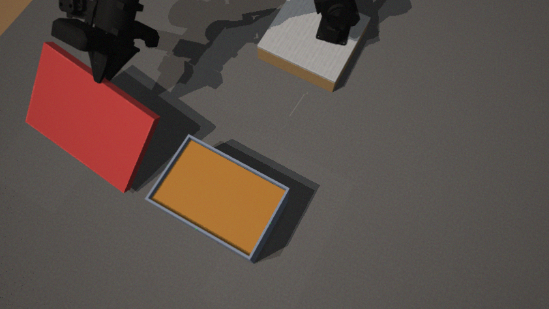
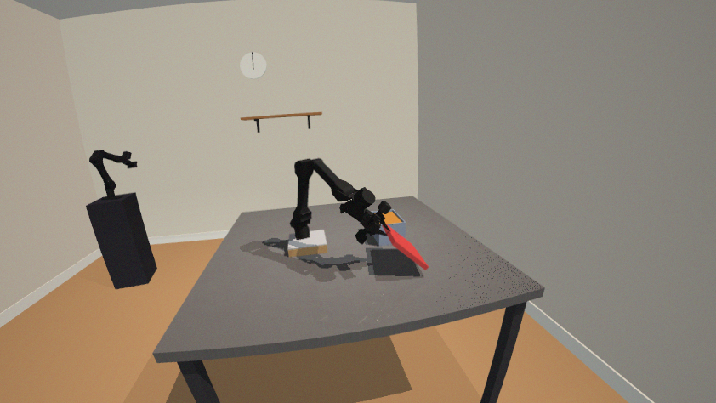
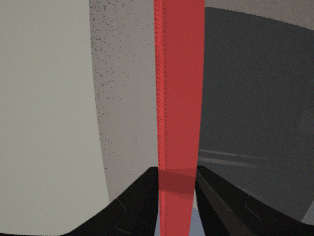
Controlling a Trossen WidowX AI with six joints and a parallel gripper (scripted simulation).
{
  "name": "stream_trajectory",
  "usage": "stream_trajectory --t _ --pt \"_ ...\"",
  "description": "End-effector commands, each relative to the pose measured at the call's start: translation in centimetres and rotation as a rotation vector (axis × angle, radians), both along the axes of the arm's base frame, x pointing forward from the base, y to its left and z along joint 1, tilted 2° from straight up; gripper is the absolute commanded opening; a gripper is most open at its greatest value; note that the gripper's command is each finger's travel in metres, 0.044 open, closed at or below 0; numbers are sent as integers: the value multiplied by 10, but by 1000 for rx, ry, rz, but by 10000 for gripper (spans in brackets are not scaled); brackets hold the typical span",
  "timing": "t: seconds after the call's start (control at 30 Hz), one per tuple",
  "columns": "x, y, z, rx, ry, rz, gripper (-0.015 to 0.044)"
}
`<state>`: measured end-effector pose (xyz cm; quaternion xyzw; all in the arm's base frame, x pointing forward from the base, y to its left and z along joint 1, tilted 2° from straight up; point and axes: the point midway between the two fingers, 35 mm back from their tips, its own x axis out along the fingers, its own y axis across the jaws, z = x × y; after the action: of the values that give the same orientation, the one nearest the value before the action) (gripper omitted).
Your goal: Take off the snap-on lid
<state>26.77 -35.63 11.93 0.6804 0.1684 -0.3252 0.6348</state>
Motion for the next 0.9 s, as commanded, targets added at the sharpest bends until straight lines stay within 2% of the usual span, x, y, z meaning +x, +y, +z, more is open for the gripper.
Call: stream_trajectory --t 0.0,0.87 --pt "0 1 -5 1 -4 7 0" --pt "0 1 -26 1 -4 7 0"
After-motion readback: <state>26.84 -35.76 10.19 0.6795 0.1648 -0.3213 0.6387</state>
